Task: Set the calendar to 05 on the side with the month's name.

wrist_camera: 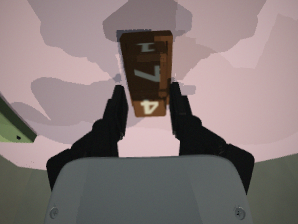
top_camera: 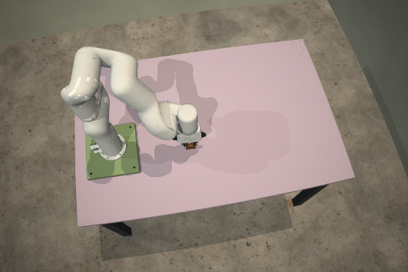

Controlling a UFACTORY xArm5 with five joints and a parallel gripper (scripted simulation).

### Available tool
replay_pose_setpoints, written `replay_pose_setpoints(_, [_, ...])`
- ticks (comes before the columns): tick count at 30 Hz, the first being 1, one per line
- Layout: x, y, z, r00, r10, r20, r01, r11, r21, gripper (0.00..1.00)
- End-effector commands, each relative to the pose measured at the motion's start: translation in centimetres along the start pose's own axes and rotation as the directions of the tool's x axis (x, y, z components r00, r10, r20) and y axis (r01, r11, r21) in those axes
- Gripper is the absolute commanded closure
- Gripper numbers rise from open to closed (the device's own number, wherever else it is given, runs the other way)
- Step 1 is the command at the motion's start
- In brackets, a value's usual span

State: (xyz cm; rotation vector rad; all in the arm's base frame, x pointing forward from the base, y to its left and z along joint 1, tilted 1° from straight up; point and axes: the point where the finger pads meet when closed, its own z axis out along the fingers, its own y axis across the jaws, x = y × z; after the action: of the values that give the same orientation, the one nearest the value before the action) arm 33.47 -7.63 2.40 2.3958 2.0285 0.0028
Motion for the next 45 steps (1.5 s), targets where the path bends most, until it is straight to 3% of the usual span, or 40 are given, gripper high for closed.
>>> replay_pose_setpoints(1, [-0.01,0.13,0.17,1.000,0.000,0.000,0.000,1.000,-0.003,0.53])
replay_pose_setpoints(37, [-0.01,0.13,0.17,1.000,0.000,0.000,0.000,1.000,-0.003,0.53])
replay_pose_setpoints(38, [-0.01,0.13,0.17,1.000,0.000,0.000,0.000,1.000,-0.003,0.73])
replay_pose_setpoints(45, [-0.01,0.13,0.17,1.000,0.000,0.000,0.000,1.000,-0.003,0.73])
